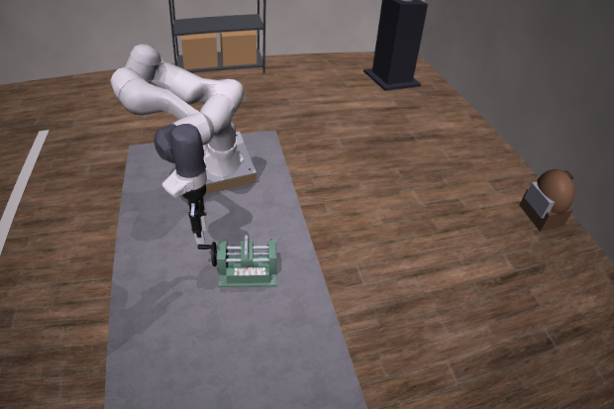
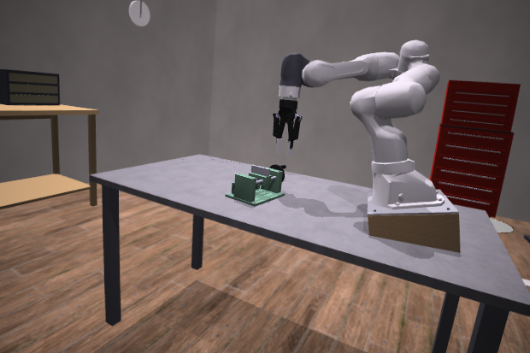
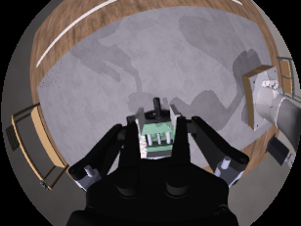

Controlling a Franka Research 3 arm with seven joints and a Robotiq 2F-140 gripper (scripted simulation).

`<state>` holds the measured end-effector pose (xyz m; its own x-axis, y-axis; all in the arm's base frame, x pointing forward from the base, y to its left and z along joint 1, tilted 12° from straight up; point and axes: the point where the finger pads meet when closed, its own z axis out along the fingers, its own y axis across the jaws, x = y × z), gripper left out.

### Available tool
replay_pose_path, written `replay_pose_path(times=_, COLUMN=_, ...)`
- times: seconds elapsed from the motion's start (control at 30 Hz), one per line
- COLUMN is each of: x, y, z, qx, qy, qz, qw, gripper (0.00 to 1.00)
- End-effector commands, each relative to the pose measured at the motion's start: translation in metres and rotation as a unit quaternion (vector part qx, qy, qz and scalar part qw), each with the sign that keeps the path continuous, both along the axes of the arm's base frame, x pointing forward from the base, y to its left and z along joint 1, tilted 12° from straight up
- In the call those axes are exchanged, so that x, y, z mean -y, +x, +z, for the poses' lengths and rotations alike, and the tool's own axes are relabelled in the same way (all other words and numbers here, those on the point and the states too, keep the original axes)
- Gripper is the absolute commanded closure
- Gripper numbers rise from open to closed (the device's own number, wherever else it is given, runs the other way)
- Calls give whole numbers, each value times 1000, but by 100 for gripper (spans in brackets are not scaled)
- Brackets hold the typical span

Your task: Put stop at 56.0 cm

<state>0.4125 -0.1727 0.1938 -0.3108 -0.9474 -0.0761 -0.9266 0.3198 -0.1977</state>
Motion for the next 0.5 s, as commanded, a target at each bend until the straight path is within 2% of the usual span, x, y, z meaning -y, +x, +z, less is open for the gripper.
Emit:
replay_pose_path(times=0.0, x=1, y=-1, z=0, qx=0, qy=-4, qz=11, qw=1000, gripper=67)
replay_pose_path(times=0.47, x=1, y=0, z=-2, qx=0, qy=-4, qz=11, qw=1000, gripper=67)
